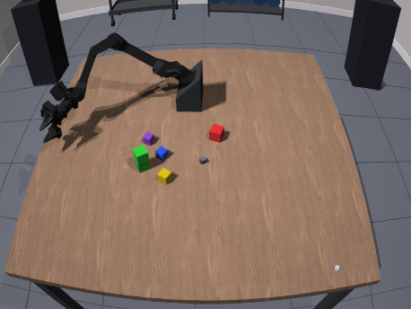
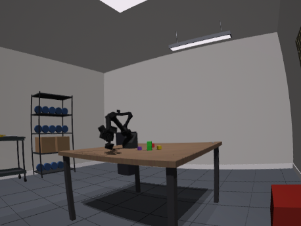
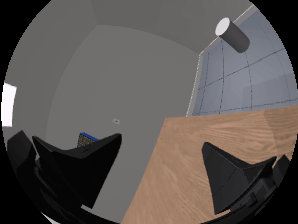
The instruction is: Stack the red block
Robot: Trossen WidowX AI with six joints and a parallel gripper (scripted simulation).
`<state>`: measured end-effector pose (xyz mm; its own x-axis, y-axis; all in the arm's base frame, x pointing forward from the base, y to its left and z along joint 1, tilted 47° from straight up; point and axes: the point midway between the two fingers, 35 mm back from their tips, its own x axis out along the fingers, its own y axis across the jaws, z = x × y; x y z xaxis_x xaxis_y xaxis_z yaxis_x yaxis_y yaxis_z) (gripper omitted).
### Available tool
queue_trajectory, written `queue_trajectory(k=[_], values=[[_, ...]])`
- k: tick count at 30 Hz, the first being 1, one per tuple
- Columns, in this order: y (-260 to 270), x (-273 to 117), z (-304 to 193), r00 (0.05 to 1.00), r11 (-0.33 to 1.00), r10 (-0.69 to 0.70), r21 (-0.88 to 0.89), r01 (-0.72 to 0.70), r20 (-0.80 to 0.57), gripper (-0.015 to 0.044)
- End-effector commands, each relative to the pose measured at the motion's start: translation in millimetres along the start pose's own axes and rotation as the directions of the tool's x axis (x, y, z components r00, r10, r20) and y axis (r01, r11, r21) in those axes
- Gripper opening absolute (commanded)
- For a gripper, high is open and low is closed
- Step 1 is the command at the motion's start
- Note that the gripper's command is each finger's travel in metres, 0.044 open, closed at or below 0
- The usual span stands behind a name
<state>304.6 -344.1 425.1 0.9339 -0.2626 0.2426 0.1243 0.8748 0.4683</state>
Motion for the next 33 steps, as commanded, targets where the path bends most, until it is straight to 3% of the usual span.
queue_trajectory(k=[1,10,18,33], values=[[0,1,-2,1.0,1.0,0.0,0.004,0.0,-0.003,0.0426],[8,48,-98,0.984,0.982,-0.018,0.18,0.051,-0.179,0.044],[34,75,-190,0.933,0.923,-0.053,0.339,0.182,-0.355,0.044],[93,68,-349,0.74,0.838,-0.103,0.343,0.425,-0.665,0.044]])
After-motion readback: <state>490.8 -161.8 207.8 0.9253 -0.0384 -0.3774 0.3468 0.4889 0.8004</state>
